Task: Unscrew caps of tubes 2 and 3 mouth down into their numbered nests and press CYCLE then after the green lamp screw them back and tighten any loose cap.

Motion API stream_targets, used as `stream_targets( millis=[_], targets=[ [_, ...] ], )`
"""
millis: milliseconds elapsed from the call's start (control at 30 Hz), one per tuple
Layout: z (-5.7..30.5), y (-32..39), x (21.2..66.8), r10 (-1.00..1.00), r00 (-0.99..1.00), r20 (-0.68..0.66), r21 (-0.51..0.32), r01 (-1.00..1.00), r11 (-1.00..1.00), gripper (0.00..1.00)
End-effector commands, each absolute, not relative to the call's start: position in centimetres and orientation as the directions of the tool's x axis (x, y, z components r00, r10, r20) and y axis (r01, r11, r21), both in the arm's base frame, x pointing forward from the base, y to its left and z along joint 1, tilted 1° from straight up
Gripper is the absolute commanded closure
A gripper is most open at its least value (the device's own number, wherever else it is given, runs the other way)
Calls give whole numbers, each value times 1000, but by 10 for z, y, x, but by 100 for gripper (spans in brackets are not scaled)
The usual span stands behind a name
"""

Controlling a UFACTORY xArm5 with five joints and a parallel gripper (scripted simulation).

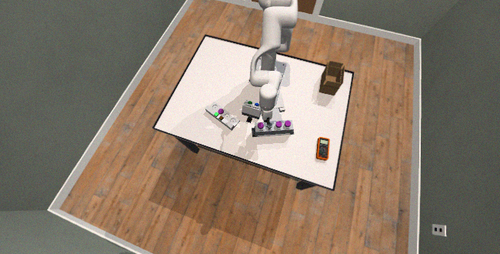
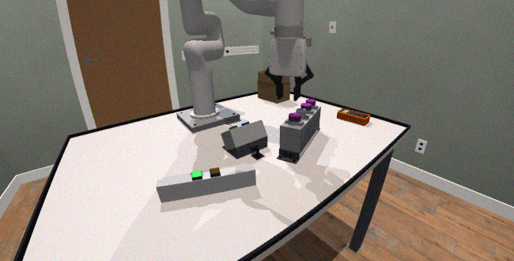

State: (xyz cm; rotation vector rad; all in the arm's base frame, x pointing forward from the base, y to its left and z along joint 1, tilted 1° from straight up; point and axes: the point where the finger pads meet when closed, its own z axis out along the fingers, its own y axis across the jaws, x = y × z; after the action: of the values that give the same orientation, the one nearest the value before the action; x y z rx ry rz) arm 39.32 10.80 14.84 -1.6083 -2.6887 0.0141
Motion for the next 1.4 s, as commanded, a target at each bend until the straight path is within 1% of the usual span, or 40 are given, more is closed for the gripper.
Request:
stream_targets(
  millis=[0,33,67,433,567,1367],
  targets=[
    [151,90,395,767,-641,-9,-2,767,641,54],
    [151,82,395,697,-717,-9,-2,697,717,54],
    [151,76,395,667,-745,-8,-3,667,745,54],
    [151,29,395,321,-947,-7,-7,321,947,54],
    [151,18,395,316,-949,-8,-7,316,949,54],
    [153,-122,394,316,-949,-8,-8,316,949,54]
  ],
)
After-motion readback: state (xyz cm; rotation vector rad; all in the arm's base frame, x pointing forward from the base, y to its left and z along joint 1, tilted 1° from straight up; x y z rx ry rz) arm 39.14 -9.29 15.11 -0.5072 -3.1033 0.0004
